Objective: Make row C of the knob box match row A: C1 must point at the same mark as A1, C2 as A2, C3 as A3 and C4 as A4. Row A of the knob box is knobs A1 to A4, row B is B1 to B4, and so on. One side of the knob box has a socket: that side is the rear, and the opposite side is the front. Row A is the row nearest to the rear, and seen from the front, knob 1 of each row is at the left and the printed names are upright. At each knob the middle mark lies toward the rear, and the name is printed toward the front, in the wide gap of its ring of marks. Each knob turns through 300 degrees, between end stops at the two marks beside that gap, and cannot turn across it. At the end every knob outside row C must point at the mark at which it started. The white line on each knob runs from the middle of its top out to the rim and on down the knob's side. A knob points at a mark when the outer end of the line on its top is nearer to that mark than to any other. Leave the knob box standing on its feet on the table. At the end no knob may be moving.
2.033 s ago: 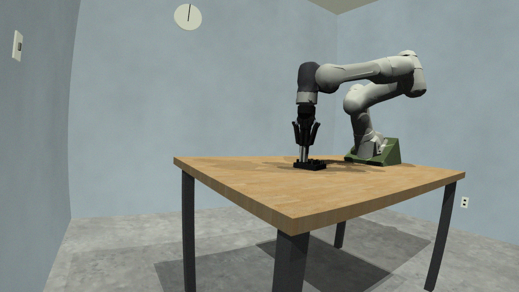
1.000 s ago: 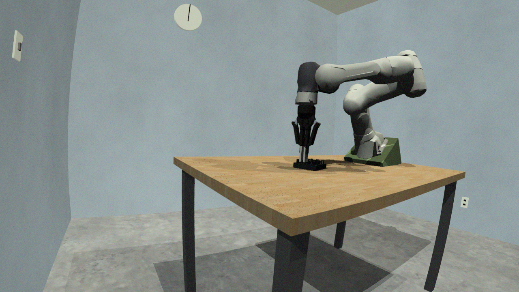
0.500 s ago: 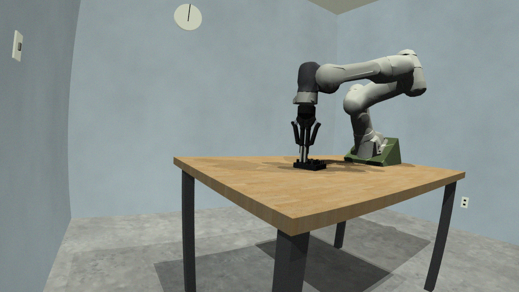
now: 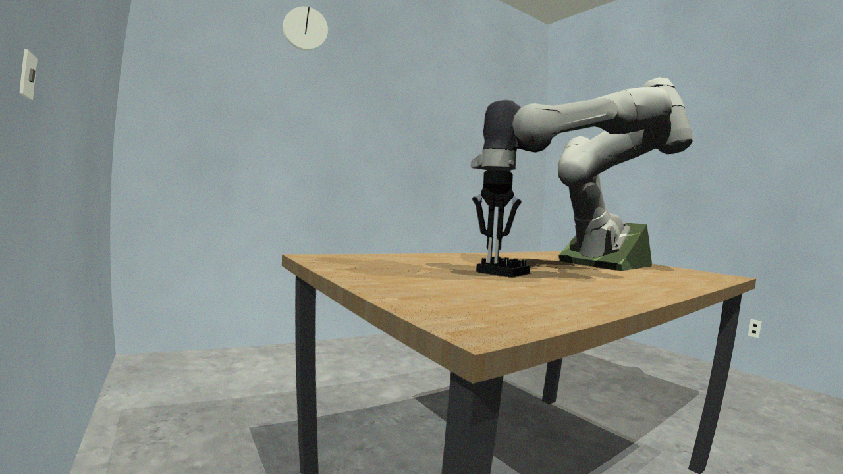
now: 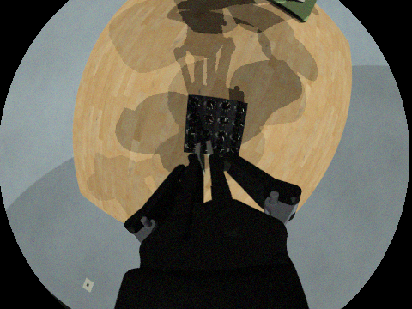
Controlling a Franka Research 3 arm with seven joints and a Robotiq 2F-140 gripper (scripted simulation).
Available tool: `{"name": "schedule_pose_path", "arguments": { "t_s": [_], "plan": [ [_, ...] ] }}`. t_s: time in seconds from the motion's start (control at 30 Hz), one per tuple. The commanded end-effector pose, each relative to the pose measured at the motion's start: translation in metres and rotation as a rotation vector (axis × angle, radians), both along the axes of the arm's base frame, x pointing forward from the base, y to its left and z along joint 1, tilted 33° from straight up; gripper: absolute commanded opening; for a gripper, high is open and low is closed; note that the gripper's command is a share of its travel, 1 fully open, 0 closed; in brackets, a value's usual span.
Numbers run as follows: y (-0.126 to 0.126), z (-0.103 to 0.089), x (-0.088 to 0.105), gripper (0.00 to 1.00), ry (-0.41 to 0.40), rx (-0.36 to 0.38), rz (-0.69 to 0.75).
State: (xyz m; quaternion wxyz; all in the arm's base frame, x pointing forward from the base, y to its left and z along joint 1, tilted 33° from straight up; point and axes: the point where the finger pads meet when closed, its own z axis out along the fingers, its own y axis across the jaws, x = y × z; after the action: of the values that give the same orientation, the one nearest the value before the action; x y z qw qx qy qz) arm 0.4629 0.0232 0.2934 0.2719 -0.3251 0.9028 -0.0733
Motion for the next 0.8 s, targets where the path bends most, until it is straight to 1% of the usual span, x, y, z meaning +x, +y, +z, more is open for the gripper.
{"name": "schedule_pose_path", "arguments": {
  "t_s": [0.0, 0.2, 0.27, 0.33, 0.77],
  "plan": [
    [-0.0013, -0.0003, 0.0002, 0.05, -0.010, -0.080, 0.134],
    [-0.0013, -0.0003, 0.0002, 0.05, -0.014, -0.129, 0.209],
    [-0.0013, -0.0003, 0.0002, 0.05, -0.014, -0.129, 0.209],
    [-0.0013, -0.0003, 0.0002, 0.05, -0.017, -0.158, 0.254],
    [-0.0013, -0.0003, 0.0002, 0.05, -0.026, -0.263, 0.418]
  ]
}}
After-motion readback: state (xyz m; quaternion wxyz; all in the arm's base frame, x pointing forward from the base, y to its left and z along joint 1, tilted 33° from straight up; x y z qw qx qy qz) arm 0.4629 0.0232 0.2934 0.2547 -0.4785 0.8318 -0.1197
